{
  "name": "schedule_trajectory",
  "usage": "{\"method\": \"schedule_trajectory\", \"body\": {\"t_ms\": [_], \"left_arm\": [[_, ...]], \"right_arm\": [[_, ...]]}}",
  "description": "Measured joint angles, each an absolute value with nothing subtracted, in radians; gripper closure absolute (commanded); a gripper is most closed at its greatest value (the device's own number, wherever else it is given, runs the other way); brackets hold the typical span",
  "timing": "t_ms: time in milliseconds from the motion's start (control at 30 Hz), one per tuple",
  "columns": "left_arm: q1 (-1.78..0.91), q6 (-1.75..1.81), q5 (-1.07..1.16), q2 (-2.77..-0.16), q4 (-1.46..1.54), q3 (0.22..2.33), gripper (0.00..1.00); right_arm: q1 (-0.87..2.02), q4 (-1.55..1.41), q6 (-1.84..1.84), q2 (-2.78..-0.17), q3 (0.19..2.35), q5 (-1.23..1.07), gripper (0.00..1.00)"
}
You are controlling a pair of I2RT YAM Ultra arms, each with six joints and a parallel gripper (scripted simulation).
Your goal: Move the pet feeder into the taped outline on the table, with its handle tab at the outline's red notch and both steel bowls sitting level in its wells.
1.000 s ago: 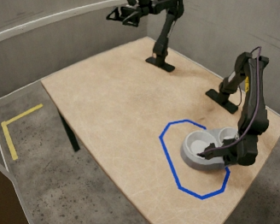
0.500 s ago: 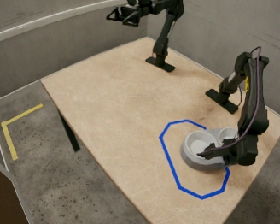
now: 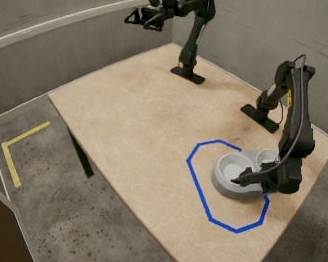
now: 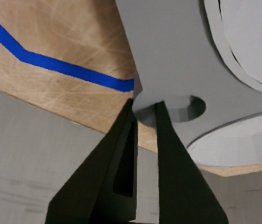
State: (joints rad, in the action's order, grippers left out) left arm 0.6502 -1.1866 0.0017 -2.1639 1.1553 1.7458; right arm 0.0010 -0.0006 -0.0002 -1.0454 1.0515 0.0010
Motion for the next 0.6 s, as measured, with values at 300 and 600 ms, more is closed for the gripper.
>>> {"method": "schedule_trajectory", "body": {"t_ms": [300,600], "left_arm": [[0.650,-1.187,0.002,-2.164,1.155,1.746,0.84],[0.659,-1.093,0.002,-2.160,1.151,1.740,0.84]], "right_arm": [[0.001,-0.001,0.000,-1.045,1.052,0.001,0.00],[0.001,-0.001,0.000,-1.045,1.052,0.001,0.00]]}}
